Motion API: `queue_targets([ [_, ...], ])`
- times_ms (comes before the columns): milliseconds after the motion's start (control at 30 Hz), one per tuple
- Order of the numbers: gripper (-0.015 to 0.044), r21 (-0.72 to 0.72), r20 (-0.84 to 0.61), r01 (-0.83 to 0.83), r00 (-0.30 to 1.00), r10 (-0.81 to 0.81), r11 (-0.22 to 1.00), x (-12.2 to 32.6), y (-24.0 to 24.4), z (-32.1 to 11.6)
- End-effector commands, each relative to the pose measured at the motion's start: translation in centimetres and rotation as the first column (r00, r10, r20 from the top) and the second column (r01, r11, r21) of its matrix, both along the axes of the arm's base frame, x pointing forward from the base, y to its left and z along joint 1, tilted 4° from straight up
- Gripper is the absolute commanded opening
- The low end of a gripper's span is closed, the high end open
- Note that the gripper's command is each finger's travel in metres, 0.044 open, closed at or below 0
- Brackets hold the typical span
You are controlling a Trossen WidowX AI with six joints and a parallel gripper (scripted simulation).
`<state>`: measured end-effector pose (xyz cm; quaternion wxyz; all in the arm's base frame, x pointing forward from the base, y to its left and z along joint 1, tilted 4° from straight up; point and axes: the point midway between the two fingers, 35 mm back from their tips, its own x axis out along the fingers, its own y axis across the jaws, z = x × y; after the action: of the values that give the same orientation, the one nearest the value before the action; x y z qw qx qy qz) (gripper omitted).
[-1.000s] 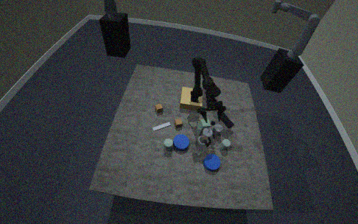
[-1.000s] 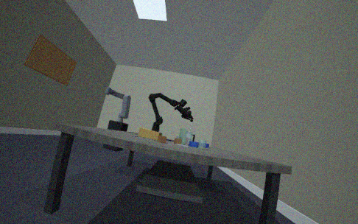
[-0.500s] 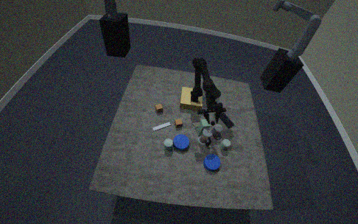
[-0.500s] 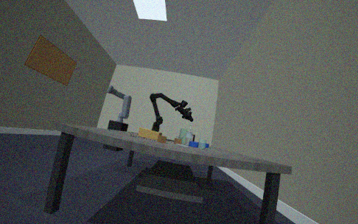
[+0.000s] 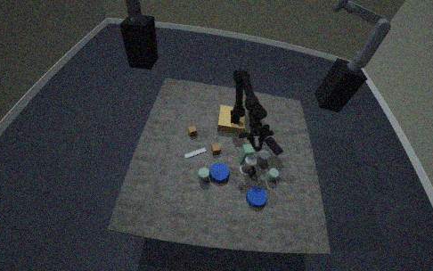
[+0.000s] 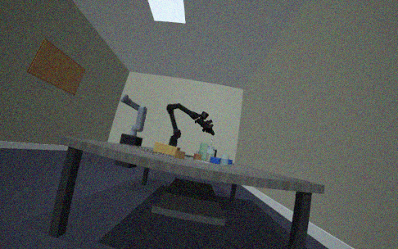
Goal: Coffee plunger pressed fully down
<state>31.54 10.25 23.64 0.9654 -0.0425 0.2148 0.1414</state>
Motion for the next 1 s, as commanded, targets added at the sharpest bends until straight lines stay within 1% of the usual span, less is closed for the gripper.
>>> queue_targets([
  [0,0.0124,-0.002,-0.001,-0.002,1.0,0.002,1.0,0.1,0.0,-0.3],
  [967,0.0124,-0.002,0.0,-0.002,1.0,0.002,1.0,1.4,0.3,-4.9],
])
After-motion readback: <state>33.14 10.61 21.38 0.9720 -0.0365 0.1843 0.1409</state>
